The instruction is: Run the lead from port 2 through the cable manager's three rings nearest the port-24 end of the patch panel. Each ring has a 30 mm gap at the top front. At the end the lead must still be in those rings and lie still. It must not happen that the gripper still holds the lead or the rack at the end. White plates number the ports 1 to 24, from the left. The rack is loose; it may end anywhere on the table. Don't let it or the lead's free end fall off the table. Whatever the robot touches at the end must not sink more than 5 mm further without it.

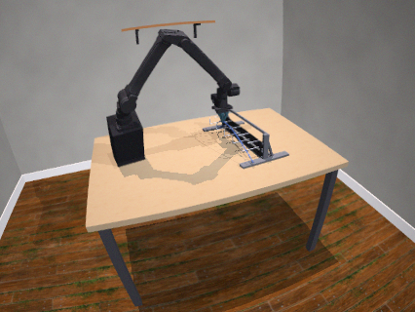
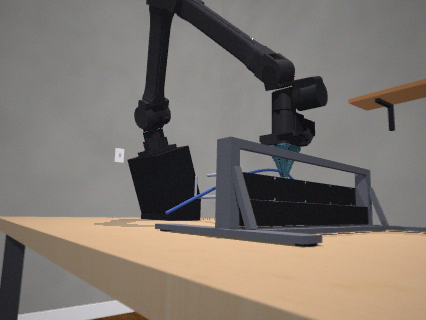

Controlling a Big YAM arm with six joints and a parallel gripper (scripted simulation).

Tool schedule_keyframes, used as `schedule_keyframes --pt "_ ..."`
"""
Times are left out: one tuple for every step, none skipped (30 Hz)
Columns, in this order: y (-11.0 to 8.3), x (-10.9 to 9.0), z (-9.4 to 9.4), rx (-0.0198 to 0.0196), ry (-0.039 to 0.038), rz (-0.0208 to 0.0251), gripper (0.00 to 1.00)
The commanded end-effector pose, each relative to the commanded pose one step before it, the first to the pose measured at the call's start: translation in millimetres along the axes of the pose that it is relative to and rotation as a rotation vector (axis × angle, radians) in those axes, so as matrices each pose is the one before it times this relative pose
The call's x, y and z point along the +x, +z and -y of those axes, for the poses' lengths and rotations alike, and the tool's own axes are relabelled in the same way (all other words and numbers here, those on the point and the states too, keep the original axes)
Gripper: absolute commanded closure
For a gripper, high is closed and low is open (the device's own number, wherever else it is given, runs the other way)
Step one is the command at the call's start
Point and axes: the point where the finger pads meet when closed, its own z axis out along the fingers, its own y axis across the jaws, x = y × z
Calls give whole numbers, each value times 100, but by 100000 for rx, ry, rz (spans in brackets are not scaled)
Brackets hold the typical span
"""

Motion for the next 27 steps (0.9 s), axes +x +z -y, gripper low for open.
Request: schedule_keyframes --pt "-1904 609 2384 5873 1269 128 100" --pt "0 0 0 0 0 0 100" --pt "0 0 0 0 0 0 100" --pt "0 0 0 0 0 0 100" --pt "0 0 0 0 0 0 100" --pt "0 0 0 0 0 0 100" --pt "0 0 0 0 0 0 100" --pt "0 0 1 1 0 0 100" --pt "0 -1 8 4 2 0 100" --pt "0 0 0 0 0 0 100" --pt "0 0 0 0 0 0 100" --pt "-1 -2 19 9 4 0 100" --pt "-1 -3 31 15 6 1 100" --pt "-2 -4 42 20 9 1 100" --pt "-2 -5 52 25 11 1 100" --pt "-2 -5 58 28 12 1 100" --pt "-2 -5 60 29 12 1 100" --pt "-2 -5 58 28 12 1 100" --pt "43 -19 -44 -147 -57 -5 100" --pt "61 -23 -92 -221 -86 -8 100" --pt "43 -17 -64 -156 -61 -6 100" --pt "53 -18 -96 -197 -77 -7 100" --pt "15 -6 -25 -55 -22 -2 100" --pt "0 0 1 1 0 0 100" --pt "0 0 0 0 0 0 100" --pt "0 0 0 0 0 0 100" --pt "0 0 0 0 0 0 100"
